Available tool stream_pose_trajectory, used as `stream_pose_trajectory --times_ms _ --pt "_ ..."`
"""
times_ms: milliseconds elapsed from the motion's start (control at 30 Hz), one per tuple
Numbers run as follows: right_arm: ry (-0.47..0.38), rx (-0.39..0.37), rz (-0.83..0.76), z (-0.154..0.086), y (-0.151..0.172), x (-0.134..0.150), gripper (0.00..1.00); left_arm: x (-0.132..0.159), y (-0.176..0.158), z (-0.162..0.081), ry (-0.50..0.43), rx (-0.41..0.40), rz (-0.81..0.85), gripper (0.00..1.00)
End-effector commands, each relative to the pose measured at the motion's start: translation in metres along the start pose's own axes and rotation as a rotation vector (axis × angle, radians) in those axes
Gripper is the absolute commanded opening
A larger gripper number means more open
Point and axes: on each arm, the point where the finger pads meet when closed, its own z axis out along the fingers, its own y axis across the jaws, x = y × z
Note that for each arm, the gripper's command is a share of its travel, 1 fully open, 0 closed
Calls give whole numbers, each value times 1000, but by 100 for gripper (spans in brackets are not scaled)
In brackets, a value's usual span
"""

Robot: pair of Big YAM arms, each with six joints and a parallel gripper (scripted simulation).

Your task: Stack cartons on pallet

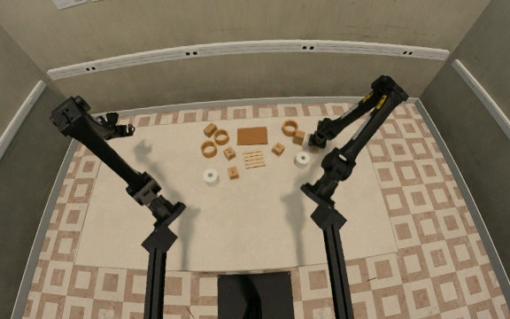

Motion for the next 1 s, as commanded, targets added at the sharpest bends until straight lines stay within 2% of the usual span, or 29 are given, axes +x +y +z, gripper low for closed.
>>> stream_pose_trajectory --times_ms 0,967 --pt "-5 14 12 10 -6 0 50 -9 8 3 -16 -11 19 100" --pt "-10 10 -1 20 -3 2 50 -9 8 3 -16 -11 19 100"
